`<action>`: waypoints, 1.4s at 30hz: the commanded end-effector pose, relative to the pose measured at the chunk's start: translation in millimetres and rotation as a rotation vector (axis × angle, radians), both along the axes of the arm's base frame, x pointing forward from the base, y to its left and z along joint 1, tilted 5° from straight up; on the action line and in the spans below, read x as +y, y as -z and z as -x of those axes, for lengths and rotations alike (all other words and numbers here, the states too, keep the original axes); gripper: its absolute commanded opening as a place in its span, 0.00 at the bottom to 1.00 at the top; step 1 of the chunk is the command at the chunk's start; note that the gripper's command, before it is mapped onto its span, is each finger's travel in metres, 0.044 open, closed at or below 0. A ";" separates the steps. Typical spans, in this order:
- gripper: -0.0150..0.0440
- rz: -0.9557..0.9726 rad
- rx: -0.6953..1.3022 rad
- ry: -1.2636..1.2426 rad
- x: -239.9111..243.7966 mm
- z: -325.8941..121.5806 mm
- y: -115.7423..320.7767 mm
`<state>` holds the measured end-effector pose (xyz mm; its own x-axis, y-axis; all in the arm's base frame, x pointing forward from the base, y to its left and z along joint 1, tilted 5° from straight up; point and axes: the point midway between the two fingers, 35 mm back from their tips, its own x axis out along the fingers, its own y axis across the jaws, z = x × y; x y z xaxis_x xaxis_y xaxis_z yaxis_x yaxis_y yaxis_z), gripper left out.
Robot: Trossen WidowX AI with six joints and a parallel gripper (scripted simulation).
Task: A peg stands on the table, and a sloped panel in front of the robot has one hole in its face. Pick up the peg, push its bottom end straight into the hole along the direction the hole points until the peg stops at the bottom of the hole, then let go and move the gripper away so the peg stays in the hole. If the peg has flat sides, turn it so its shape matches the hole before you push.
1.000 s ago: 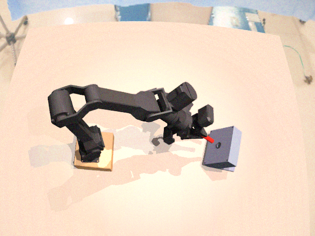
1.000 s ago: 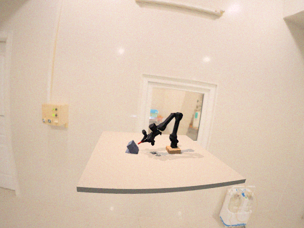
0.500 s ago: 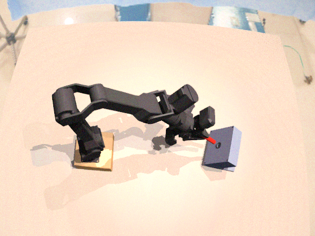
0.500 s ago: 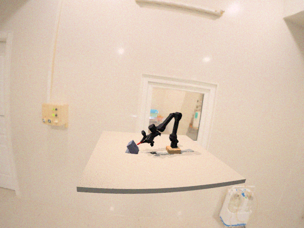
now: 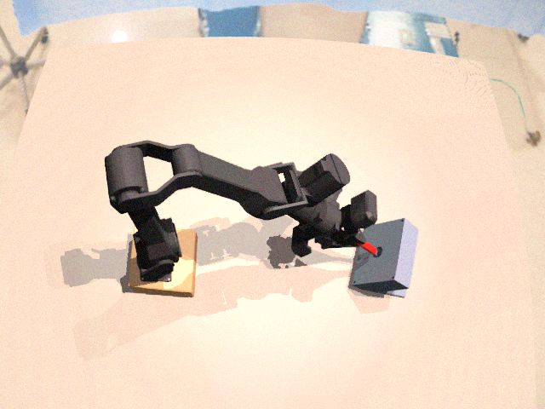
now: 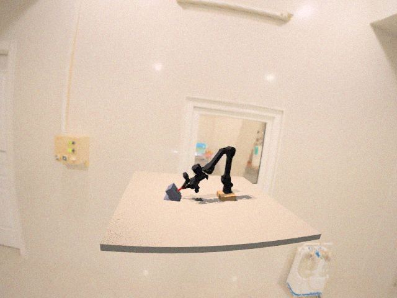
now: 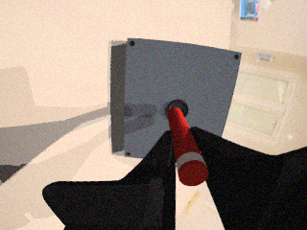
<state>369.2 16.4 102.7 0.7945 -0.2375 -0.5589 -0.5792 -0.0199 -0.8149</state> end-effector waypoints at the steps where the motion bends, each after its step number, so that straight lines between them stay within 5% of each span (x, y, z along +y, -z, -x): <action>1: 0.25 0.000 -0.007 -0.003 -0.3 -3.9 -1.4; 42: 0.25 0.000 -0.001 0.000 0.3 -6.1 -5.0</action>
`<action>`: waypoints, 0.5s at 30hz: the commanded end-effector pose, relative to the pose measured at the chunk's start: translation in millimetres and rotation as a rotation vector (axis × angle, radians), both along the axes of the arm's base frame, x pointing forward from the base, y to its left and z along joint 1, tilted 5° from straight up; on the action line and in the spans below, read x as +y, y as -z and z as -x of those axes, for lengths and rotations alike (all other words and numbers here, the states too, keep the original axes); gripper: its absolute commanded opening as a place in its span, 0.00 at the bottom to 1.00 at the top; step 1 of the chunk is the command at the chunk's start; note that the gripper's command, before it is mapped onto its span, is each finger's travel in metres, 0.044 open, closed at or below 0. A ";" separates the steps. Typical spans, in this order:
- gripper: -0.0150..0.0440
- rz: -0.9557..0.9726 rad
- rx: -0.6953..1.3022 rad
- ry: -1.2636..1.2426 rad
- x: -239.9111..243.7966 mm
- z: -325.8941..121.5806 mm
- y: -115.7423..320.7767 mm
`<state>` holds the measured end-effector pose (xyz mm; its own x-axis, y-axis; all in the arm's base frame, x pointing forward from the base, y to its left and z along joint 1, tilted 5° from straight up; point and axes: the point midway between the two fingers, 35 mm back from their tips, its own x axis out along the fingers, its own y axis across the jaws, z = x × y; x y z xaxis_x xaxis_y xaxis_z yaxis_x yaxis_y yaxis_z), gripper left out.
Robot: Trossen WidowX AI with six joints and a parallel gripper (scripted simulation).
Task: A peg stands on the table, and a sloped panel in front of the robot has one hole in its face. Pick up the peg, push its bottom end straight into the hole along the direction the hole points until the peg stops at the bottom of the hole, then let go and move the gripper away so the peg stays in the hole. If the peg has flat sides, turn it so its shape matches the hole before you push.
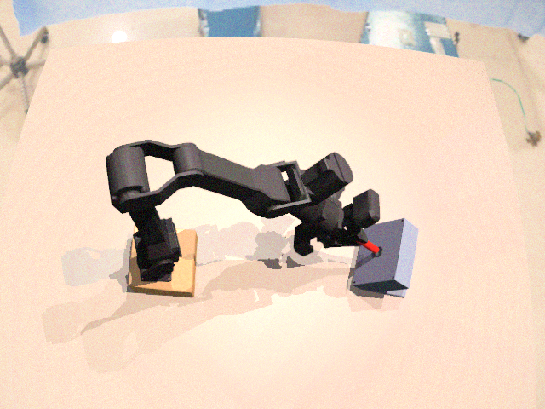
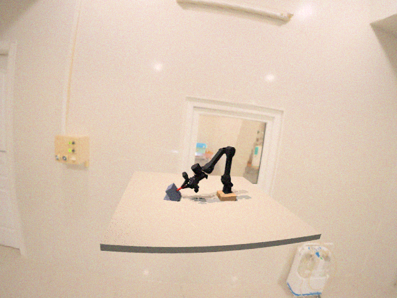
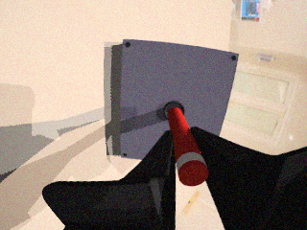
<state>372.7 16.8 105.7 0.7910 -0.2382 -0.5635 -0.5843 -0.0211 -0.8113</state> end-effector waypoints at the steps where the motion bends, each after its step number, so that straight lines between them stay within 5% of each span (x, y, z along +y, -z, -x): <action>1: 0.25 -0.001 -0.007 0.000 -0.2 -2.9 -1.6; 15: 0.25 -0.001 -0.007 0.000 -1.4 -7.2 3.0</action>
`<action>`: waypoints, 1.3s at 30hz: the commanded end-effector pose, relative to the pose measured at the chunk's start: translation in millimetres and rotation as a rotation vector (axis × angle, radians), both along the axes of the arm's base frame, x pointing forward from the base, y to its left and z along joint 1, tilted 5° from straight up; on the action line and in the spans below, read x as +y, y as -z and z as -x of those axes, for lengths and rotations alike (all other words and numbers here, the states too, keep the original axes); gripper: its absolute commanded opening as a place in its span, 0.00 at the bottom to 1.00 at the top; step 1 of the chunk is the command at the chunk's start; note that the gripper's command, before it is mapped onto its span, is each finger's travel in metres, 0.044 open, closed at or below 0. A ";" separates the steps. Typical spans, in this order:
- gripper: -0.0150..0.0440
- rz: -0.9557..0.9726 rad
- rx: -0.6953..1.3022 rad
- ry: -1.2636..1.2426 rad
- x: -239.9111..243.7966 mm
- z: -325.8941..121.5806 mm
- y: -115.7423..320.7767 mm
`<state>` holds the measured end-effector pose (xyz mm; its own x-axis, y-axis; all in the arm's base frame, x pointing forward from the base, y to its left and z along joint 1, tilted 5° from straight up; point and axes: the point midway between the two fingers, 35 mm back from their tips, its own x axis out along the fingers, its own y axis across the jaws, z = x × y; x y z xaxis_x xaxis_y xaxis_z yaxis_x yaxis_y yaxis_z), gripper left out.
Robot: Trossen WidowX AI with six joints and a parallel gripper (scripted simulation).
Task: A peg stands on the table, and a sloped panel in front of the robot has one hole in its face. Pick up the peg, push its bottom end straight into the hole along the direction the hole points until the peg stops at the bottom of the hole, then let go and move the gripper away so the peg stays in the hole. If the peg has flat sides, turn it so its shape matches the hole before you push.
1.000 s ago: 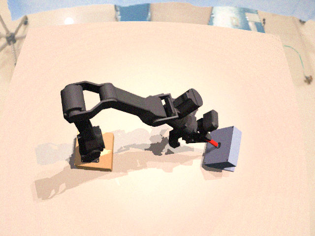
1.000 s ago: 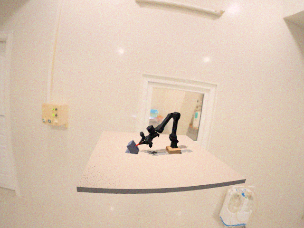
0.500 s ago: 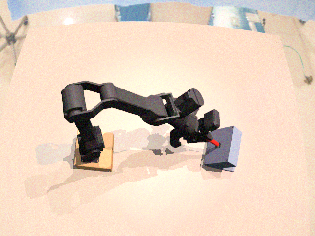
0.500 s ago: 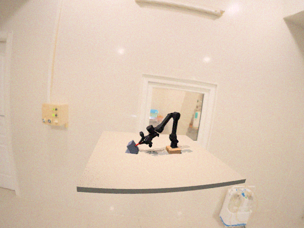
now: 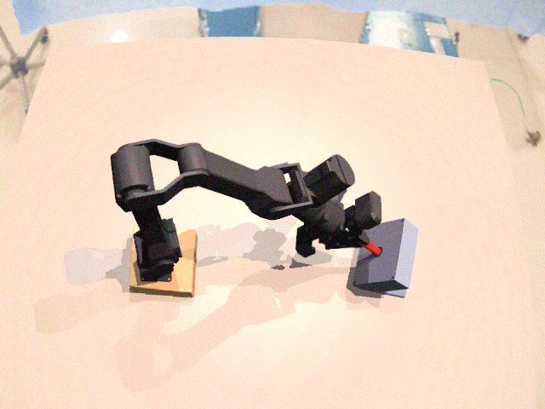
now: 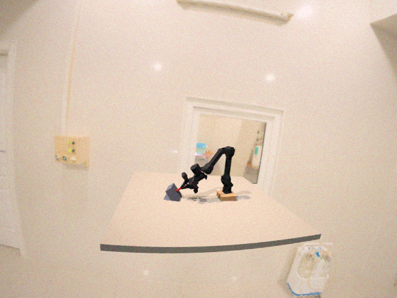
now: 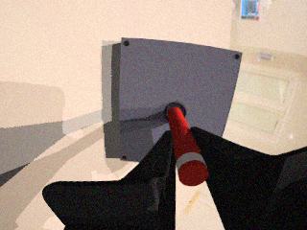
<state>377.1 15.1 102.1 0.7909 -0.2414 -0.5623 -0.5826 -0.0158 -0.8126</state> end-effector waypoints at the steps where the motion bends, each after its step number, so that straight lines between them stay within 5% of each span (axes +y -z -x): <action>1: 0.25 0.001 -0.005 -0.006 0.3 -3.0 -0.5; 39: 0.25 0.002 -0.005 -0.006 -3.3 -14.3 8.9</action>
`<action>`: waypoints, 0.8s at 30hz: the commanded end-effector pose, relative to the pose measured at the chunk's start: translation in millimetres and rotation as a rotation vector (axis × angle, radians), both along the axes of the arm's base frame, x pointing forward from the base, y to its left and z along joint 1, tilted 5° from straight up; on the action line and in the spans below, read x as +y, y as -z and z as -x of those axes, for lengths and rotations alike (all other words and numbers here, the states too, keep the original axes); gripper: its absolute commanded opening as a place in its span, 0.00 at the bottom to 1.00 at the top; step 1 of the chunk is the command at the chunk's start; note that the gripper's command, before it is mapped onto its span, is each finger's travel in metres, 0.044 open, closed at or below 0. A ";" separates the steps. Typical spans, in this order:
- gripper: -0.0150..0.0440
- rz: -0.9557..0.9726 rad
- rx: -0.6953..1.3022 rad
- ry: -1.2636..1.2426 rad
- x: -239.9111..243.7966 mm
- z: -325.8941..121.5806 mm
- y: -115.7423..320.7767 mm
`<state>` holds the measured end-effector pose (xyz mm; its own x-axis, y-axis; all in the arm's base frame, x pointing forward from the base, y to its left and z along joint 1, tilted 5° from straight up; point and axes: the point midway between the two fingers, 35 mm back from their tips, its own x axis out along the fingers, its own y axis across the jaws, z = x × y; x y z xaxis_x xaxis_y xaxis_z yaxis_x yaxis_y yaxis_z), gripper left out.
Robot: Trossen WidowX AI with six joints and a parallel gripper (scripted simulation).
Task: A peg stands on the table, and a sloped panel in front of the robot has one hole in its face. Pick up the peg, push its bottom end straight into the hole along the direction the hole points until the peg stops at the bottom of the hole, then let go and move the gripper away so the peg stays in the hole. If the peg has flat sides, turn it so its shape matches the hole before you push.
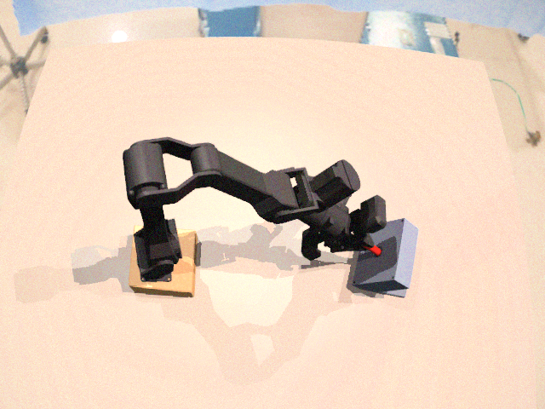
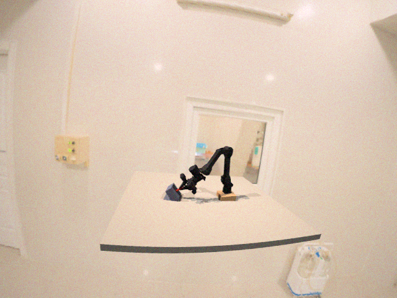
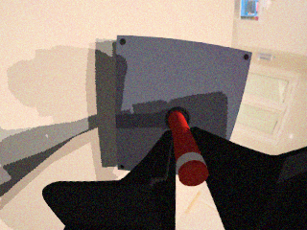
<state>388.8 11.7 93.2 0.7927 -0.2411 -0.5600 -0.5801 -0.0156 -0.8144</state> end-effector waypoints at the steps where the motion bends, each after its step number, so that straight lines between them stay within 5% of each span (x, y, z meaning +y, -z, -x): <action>1: 0.25 0.002 -0.002 -0.005 -0.1 -2.9 0.3; 24: 0.25 0.002 -0.003 -0.005 -2.3 -11.1 4.7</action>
<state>397.3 9.1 87.4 0.7927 -0.2412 -0.5598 -0.5800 -0.0158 -0.8145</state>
